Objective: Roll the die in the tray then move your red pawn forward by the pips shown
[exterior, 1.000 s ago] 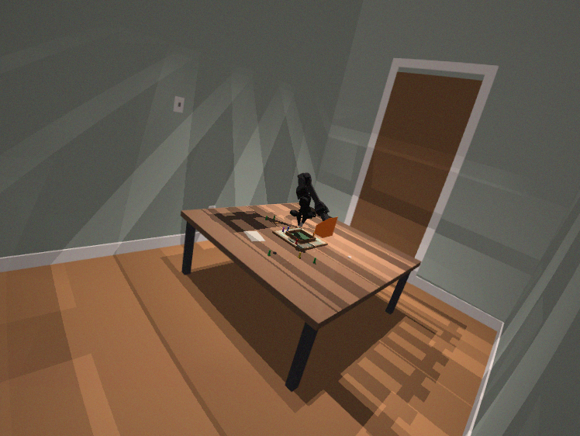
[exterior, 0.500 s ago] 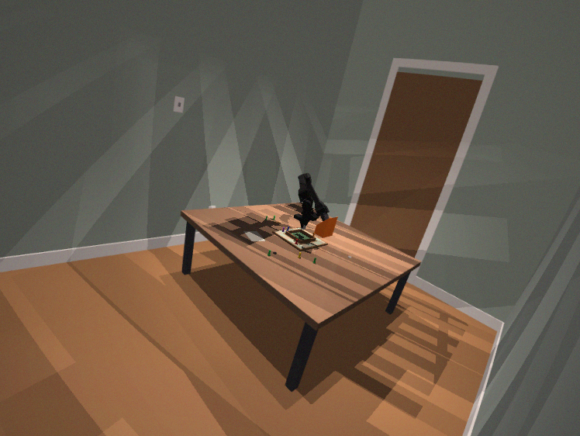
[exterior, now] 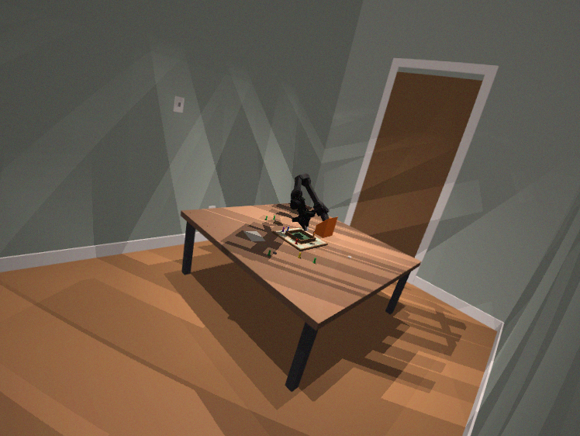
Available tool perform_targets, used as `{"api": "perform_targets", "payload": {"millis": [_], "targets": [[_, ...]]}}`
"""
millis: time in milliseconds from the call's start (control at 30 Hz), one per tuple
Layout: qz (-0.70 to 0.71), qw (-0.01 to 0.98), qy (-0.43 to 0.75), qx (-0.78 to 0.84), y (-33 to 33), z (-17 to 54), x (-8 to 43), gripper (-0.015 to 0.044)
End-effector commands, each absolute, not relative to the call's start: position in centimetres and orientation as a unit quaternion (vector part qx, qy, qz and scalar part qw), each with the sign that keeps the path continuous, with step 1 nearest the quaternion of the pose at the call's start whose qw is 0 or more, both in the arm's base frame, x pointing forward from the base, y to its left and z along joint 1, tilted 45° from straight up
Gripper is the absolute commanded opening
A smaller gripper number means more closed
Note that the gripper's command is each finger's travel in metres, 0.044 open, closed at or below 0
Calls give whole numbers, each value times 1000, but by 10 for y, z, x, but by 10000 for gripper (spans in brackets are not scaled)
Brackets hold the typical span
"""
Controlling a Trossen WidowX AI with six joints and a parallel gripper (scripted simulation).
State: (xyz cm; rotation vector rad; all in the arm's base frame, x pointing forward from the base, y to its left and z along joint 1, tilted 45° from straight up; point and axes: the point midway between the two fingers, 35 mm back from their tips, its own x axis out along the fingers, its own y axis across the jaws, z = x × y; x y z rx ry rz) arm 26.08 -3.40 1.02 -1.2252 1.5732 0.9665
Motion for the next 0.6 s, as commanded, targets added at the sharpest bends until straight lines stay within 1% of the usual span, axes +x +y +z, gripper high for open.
{"api": "perform_targets", "payload": {"millis": [0, 233, 367, 567], "targets": [[425, 489, 595, -476, -33, 9, 260, 0], [462, 556, 516, -460, -34, 10, 260, 0], [464, 562, 507, -459, -34, 12, 261, 0], [464, 563, 507, -459, -24, 61, 272, 0]]}}
